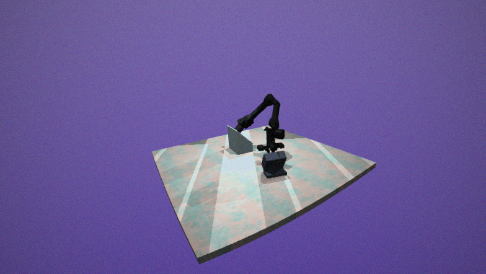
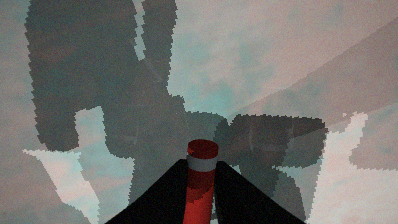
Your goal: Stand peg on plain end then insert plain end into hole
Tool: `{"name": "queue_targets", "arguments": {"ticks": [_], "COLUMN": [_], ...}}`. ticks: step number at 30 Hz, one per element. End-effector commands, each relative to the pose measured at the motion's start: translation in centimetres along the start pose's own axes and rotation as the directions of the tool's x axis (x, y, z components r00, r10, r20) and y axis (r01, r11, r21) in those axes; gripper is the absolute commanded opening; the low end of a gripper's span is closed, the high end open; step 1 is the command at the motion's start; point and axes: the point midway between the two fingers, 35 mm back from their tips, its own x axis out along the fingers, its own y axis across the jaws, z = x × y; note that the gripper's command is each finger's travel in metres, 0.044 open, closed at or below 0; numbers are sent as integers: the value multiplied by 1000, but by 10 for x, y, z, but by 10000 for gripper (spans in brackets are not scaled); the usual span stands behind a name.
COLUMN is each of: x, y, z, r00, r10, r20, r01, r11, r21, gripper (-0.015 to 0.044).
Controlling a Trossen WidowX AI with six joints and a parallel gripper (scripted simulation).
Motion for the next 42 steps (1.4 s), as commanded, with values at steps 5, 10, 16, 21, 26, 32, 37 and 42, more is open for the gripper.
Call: {"name": "queue_targets", "arguments": {"ticks": [5,10,16,21,26,32,37,42], "x": [-5,-7,-11,-13,-16,-19,-21,-23], "y": [0,0,0,0,0,0,0,0], "z": [-2,-4,-7,-9,-11,-14,-16,-18], "r00": [998,994,986,978,968,954,940,925], "r10": [-2,-2,-2,-2,-2,-2,-2,-3], "r20": [70,113,164,207,249,299,340,380], "r01": [1,1,1,1,1,1,1,1], "r11": [1000,1000,1000,1000,1000,1000,1000,1000], "r21": [3,3,3,3,3,4,4,4], "gripper": [51,51,51,51,51,51,51,51]}}
